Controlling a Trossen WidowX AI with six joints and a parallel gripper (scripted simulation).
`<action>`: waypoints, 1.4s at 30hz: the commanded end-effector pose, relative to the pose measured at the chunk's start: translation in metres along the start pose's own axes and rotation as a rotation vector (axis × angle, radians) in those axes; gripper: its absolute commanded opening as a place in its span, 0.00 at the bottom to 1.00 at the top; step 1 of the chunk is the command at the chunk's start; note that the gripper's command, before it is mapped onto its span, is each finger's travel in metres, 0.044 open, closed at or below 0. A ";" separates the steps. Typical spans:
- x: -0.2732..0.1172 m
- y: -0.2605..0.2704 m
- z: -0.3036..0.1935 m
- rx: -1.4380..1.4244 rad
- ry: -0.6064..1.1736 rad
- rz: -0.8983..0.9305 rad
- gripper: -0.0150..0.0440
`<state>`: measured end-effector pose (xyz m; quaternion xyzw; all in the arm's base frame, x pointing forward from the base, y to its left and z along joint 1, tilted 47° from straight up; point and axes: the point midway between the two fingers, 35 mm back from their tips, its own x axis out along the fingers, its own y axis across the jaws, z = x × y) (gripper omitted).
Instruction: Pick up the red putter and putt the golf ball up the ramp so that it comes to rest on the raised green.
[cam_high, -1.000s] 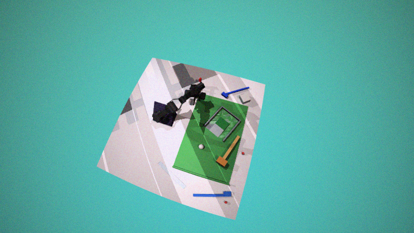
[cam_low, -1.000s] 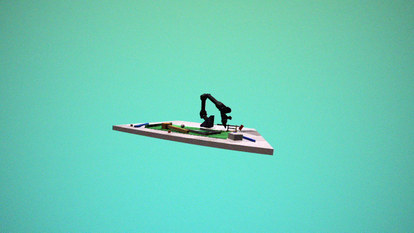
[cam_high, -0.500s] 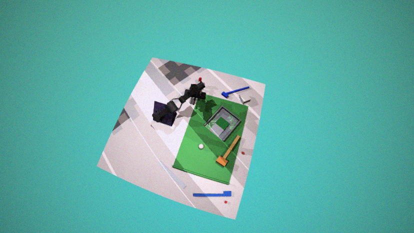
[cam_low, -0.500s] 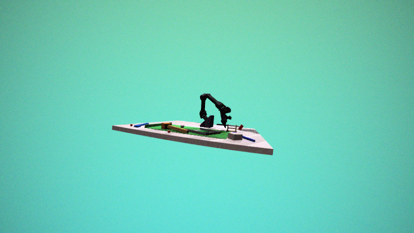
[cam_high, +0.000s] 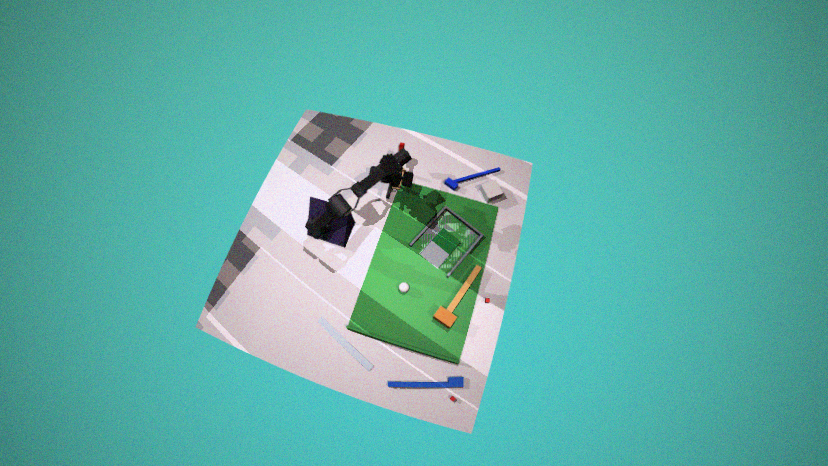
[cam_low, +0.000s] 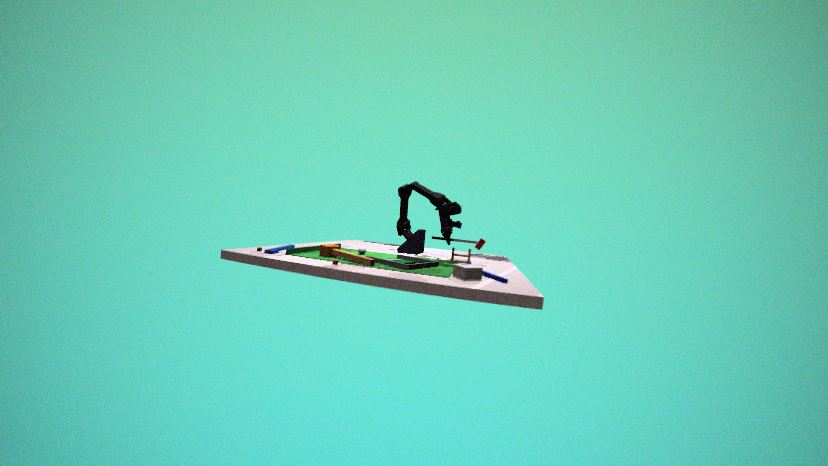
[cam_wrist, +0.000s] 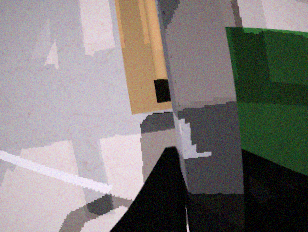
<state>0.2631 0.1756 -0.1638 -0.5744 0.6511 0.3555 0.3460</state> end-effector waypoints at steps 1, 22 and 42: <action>-0.033 0.001 0.009 0.004 -0.014 -0.003 0.25; -0.072 -0.031 -0.069 0.448 0.006 -0.025 0.25; -0.116 -0.046 -0.211 1.126 0.060 -0.101 0.25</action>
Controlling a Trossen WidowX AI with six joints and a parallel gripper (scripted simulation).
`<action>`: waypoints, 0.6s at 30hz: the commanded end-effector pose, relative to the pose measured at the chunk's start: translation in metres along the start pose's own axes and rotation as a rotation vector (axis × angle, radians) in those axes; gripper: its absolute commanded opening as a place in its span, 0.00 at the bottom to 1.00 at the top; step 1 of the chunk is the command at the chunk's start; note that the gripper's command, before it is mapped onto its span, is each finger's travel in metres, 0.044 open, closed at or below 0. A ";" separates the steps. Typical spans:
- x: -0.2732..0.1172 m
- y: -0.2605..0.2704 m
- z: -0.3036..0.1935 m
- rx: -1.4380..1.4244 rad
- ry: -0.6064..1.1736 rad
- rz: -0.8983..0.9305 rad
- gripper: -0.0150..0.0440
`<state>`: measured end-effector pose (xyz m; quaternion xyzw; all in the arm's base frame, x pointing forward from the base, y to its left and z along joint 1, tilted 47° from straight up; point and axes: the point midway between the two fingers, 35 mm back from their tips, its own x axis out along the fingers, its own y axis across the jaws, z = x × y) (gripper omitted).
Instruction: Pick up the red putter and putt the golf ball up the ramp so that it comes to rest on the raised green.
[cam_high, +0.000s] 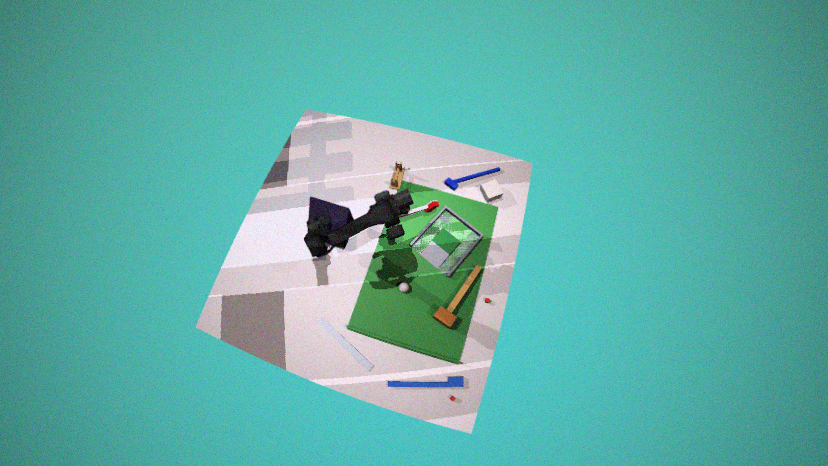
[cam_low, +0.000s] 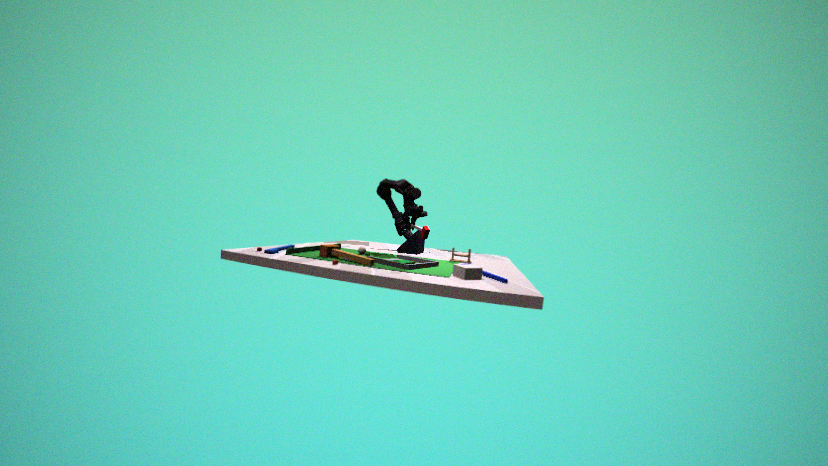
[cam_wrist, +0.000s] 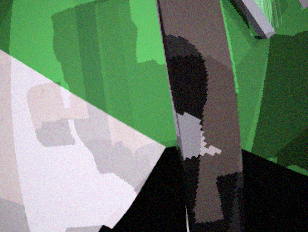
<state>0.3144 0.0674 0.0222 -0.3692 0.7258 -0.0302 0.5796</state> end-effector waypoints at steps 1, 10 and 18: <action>-0.005 -0.027 -0.020 0.151 0.011 -0.025 0.25; -0.012 -0.071 -0.062 0.452 0.032 -0.062 0.25; -0.017 -0.104 -0.104 0.712 0.045 -0.109 0.25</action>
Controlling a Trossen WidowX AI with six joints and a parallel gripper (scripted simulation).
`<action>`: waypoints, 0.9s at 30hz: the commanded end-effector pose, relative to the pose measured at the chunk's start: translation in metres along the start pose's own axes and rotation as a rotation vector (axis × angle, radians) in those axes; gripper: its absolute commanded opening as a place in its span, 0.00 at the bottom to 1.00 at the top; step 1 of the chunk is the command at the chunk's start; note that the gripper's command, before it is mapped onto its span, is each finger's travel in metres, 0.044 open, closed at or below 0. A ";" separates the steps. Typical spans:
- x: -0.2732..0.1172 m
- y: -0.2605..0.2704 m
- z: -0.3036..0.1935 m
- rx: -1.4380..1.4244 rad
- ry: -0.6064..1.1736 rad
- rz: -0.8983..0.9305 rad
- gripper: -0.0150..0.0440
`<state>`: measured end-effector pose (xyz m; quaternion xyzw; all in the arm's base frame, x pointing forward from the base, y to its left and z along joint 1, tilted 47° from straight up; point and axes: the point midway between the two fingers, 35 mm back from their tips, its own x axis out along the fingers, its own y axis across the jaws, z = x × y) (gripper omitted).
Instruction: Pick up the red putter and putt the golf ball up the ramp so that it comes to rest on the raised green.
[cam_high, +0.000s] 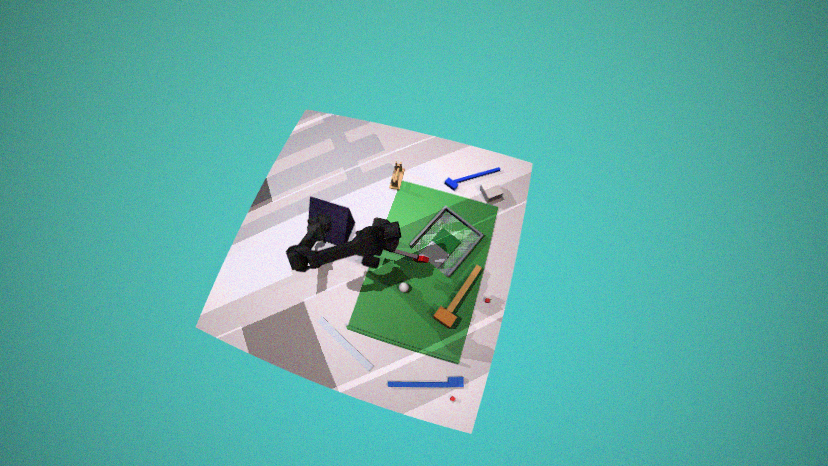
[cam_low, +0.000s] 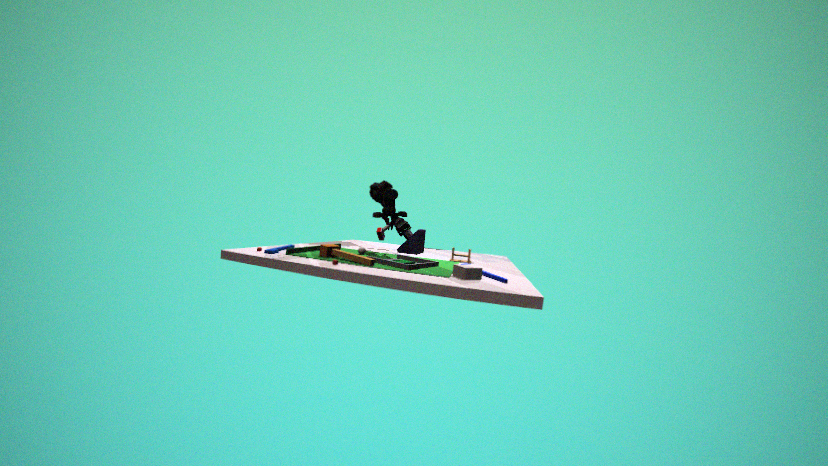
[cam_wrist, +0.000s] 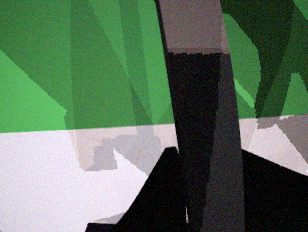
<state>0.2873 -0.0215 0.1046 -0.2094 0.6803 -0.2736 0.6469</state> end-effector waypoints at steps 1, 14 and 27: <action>0.000 -0.030 -0.011 0.144 0.002 -0.035 0.25; -0.001 -0.094 -0.044 0.476 -0.004 -0.119 0.25; 0.028 -0.097 -0.044 0.477 -0.004 -0.118 0.25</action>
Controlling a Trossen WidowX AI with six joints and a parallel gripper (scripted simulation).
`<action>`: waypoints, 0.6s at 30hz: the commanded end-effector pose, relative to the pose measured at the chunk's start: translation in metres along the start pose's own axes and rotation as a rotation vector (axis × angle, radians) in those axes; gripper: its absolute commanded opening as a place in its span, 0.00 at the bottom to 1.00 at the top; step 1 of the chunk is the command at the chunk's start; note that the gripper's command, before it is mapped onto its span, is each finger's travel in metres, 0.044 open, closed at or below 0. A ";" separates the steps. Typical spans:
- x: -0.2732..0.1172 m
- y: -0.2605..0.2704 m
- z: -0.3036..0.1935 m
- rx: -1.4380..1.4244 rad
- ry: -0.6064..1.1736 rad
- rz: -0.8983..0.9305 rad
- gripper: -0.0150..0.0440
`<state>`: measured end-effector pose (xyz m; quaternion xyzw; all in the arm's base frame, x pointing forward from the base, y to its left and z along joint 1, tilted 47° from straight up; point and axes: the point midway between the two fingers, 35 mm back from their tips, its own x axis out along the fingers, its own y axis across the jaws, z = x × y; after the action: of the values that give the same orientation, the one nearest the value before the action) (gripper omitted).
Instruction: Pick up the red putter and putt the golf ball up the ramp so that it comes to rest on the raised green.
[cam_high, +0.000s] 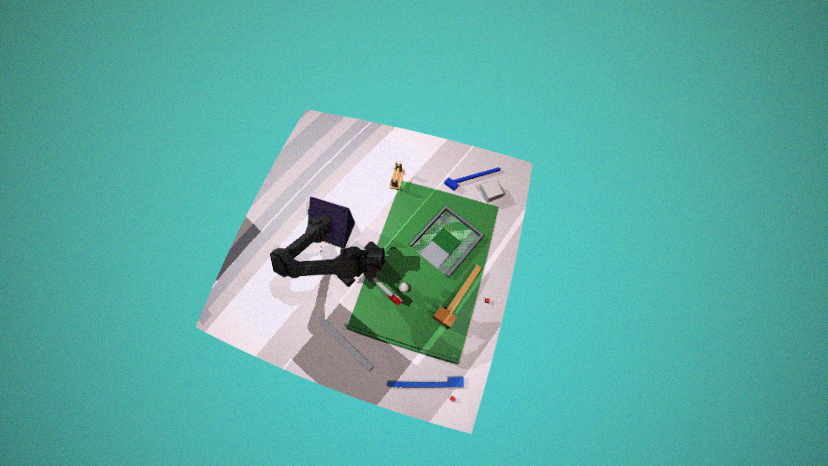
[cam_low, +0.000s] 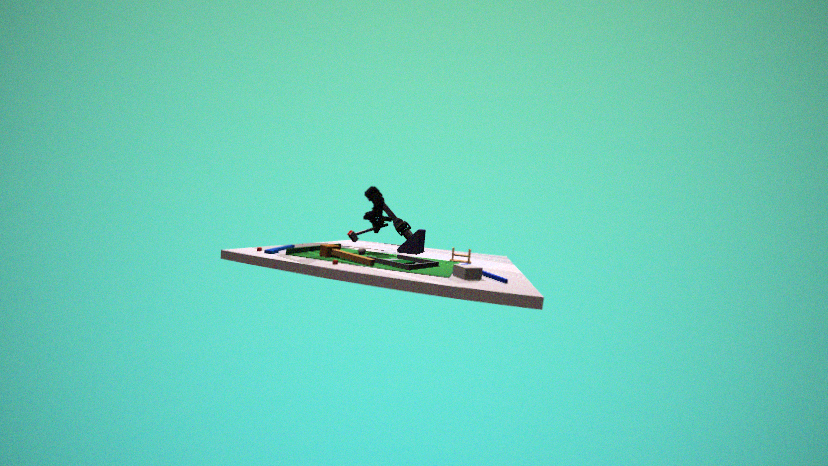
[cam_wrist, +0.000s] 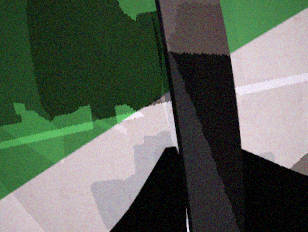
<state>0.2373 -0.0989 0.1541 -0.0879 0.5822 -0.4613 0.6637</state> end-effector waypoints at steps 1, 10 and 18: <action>0.018 -0.002 -0.001 -0.001 -0.002 -0.008 0.25; 0.027 -0.002 -0.001 -0.001 -0.002 -0.009 0.25; 0.040 -0.002 -0.001 -0.001 -0.003 -0.009 0.25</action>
<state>0.2327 -0.1238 0.1314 -0.0880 0.5813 -0.4629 0.6633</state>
